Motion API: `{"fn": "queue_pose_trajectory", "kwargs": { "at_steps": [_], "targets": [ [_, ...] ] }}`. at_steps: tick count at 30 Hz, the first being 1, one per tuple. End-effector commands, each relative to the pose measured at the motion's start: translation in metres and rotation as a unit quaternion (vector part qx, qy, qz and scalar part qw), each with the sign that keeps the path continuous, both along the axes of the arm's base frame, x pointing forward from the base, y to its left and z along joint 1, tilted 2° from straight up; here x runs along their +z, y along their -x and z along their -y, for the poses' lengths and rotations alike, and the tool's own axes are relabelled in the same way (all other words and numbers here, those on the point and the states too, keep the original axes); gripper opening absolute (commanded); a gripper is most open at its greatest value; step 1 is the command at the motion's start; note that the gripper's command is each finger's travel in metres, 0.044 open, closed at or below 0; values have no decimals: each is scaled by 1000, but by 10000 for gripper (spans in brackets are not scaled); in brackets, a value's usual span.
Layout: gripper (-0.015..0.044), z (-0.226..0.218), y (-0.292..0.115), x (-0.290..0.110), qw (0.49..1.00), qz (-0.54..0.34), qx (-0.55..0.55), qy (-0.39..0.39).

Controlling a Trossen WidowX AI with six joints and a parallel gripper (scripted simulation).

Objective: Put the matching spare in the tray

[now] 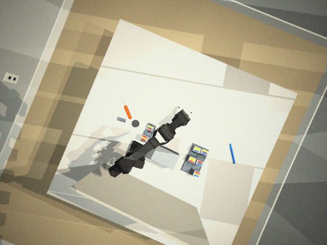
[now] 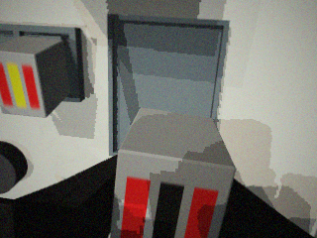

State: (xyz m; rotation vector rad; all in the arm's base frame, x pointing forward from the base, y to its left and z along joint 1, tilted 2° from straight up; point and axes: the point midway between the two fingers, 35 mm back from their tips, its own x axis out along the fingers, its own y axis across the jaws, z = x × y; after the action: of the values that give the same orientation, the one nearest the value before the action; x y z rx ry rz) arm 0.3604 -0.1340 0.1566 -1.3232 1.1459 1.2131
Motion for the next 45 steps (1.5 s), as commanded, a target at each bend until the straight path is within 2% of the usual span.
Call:
{"fn": "queue_pose_trajectory", "kwargs": {
  "at_steps": [1, 45],
  "targets": [
    [0, -1, 0, -5, 1000, -2, 3, -3],
    [0, 0, -3, -36, 1000, -2, 3, -3]
  ]
}}
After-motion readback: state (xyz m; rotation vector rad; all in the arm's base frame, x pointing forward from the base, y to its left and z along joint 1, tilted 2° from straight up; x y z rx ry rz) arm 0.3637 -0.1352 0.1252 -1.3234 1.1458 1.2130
